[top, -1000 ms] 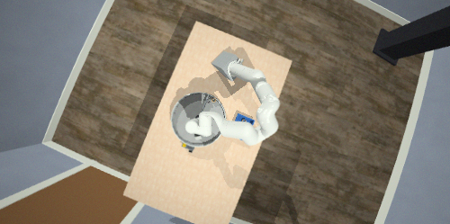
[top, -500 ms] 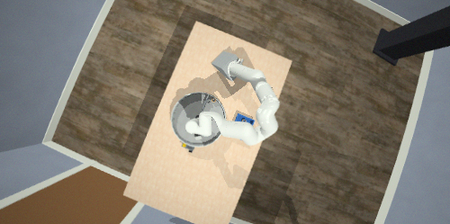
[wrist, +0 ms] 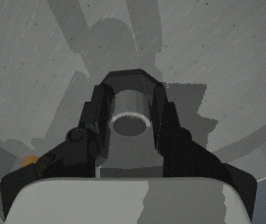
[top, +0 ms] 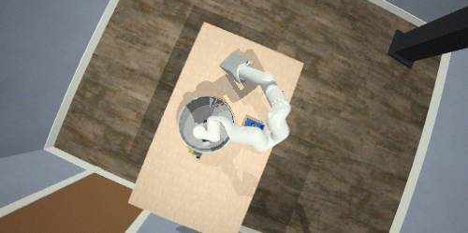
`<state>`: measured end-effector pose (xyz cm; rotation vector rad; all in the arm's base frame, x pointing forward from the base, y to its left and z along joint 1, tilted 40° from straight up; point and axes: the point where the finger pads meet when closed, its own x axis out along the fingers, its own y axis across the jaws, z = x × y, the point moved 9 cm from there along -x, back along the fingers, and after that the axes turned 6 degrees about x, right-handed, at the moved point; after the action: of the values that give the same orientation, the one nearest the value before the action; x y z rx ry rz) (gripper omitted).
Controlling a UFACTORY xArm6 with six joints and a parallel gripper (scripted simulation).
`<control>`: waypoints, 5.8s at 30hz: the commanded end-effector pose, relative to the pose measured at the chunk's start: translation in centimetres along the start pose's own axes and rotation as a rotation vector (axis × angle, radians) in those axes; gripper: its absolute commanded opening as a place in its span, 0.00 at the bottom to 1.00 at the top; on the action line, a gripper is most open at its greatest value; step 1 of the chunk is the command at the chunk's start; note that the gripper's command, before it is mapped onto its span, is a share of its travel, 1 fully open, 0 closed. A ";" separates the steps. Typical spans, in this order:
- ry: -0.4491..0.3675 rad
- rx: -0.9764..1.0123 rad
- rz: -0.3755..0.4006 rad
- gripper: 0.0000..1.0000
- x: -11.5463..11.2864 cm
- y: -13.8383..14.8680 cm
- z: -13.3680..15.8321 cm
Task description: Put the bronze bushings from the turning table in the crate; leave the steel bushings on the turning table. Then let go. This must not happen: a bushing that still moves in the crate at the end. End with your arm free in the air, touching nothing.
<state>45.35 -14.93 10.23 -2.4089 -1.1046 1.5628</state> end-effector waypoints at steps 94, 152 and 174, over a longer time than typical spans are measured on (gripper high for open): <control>0.002 -0.001 0.003 0.41 -5.6 0.1 -0.1; -0.595 -0.936 0.408 0.10 -3.9 -17.4 11.0; -0.598 -0.942 0.410 0.10 -3.9 -17.5 10.9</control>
<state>26.16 -7.73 15.13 -2.9148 -1.8880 2.4198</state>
